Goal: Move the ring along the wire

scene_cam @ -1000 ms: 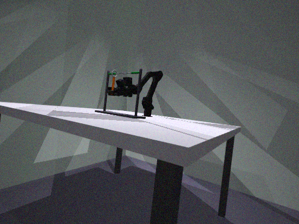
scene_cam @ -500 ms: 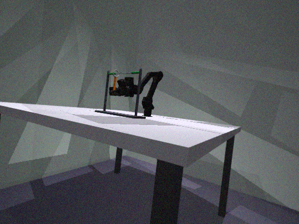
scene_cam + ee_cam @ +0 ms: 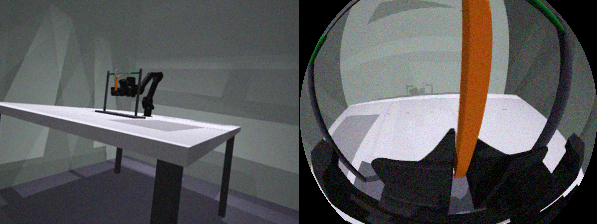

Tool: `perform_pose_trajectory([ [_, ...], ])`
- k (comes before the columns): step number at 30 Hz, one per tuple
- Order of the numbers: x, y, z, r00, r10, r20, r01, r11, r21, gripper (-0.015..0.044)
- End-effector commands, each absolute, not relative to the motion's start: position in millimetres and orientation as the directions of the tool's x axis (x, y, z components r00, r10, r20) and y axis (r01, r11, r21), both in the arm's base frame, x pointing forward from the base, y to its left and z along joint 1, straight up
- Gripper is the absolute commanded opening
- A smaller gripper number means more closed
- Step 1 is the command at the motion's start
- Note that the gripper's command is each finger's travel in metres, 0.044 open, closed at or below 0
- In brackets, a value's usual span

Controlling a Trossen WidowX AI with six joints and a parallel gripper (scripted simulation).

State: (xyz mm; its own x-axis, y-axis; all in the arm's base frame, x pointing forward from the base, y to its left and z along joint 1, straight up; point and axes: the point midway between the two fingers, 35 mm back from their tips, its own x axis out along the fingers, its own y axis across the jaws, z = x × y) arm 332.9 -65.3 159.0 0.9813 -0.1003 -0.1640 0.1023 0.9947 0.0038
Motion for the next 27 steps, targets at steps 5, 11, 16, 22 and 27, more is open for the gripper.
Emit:
perform_pose_trajectory([
  [5,333,-56,159,0.979,-0.118,-0.165,0.123,0.992,0.025,-0.0150],
  [11,334,-47,159,0.976,-0.138,-0.166,0.147,0.988,0.048,-0.0150],
  [16,335,-40,159,0.974,-0.155,-0.167,0.168,0.984,0.067,-0.0150],
  [22,337,-32,160,0.971,-0.167,-0.169,0.182,0.980,0.078,-0.0150],
  [27,338,-29,161,0.972,-0.164,-0.169,0.177,0.982,0.069,-0.0150],
])
